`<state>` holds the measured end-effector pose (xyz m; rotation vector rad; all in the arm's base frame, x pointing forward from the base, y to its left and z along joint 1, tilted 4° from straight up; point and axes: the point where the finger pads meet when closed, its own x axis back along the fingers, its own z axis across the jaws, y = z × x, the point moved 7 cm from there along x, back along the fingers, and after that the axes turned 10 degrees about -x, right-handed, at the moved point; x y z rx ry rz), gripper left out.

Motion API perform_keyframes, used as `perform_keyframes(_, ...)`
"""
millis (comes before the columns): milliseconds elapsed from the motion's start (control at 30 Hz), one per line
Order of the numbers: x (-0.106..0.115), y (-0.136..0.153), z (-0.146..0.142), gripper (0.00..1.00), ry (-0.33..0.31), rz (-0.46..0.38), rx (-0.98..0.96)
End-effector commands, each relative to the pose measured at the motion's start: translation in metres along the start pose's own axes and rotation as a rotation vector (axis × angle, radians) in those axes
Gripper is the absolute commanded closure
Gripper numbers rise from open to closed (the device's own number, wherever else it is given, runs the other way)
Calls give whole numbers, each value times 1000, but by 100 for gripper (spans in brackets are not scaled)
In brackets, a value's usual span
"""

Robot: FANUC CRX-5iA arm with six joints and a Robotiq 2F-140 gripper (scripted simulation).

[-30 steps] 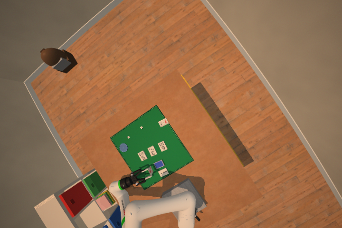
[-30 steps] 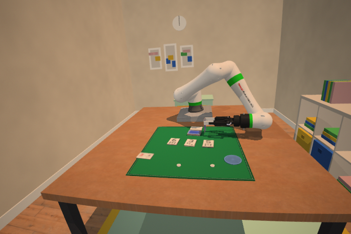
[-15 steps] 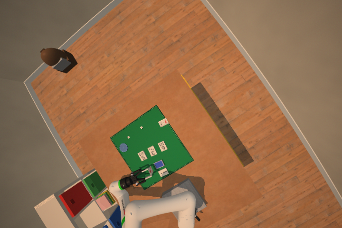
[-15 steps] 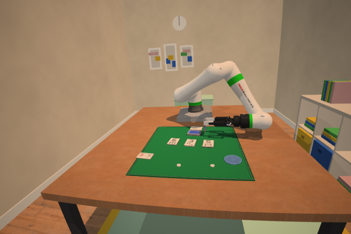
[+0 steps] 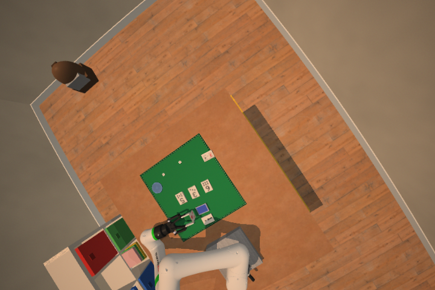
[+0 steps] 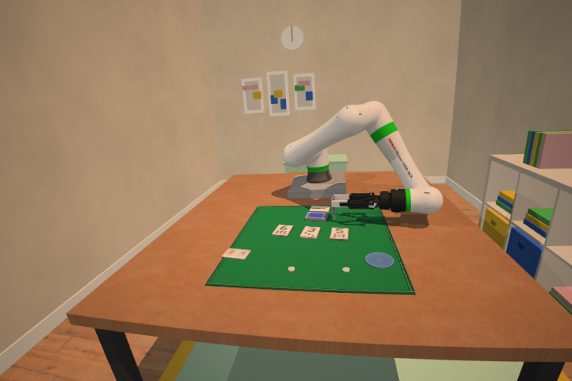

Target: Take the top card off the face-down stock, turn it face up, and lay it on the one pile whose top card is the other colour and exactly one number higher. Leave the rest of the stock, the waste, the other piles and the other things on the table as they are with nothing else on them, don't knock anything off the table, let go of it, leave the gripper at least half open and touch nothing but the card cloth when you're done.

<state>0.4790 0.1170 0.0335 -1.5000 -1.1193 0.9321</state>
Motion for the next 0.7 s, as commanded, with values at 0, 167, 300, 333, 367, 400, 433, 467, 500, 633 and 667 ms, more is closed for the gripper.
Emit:
perform_keyframes(0,0,2,0,58,0,0,0)
perform_keyframes(167,-1,7,1,58,0,0,0)
perform_keyframes(300,-2,9,2,58,0,0,0)
perform_keyframes(333,-2,10,2,58,0,0,0)
perform_keyframes(367,-2,10,2,58,0,0,0)
perform_keyframes(400,-2,10,2,58,0,0,0)
perform_keyframes(433,-2,10,2,58,0,0,0)
perform_keyframes(467,-2,10,2,58,0,0,0)
perform_keyframes(500,-2,10,2,58,0,0,0)
perform_keyframes(633,-2,10,2,58,0,0,0)
perform_keyframes(667,-2,10,2,58,0,0,0)
